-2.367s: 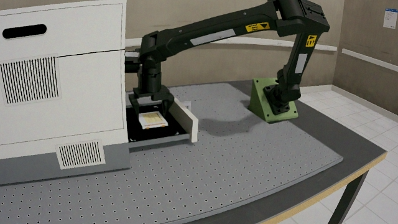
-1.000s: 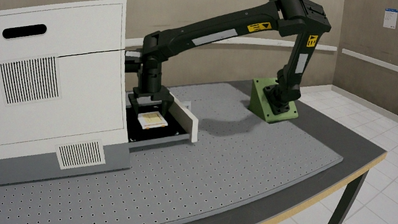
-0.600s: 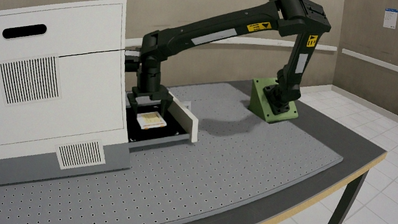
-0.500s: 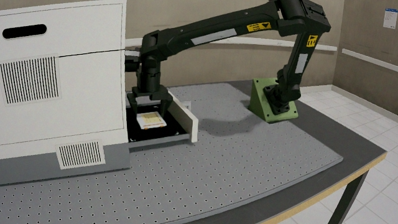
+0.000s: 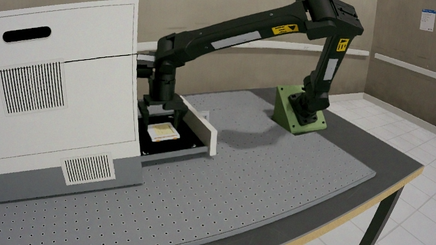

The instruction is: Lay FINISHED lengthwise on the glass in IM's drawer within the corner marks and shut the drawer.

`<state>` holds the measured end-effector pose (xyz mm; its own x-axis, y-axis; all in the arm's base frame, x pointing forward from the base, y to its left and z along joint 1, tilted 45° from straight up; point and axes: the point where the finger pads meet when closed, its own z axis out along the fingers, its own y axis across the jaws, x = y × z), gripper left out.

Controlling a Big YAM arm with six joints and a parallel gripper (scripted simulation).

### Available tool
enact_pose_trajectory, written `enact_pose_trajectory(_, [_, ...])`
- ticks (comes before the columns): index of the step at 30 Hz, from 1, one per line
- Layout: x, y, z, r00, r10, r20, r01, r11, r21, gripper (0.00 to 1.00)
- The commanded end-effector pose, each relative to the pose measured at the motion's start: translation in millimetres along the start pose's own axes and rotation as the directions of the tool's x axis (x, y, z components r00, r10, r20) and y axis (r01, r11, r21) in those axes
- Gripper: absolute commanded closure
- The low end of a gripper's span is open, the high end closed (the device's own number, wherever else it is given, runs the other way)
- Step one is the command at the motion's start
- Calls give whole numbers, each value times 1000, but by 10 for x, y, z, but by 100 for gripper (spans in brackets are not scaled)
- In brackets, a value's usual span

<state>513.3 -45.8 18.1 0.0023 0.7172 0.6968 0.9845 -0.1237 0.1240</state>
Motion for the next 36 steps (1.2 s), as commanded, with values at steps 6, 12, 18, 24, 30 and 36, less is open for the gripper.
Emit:
enact_pose_trajectory(6, [-71,59,-83,999,32,1,-32,999,-29,8])
enact_pose_trajectory(12, [-62,173,-106,1000,24,2,-24,999,-34,8])
enact_pose_trajectory(18, [-54,190,-100,1000,22,2,-22,999,-33,8])
enact_pose_trajectory(24, [-96,184,-157,999,32,3,-32,999,-38,8])
enact_pose_trajectory(30, [-42,212,-278,1000,-2,8,2,999,-51,8])
enact_pose_trajectory(36, [-11,223,-396,1000,-9,12,10,998,-57,8])
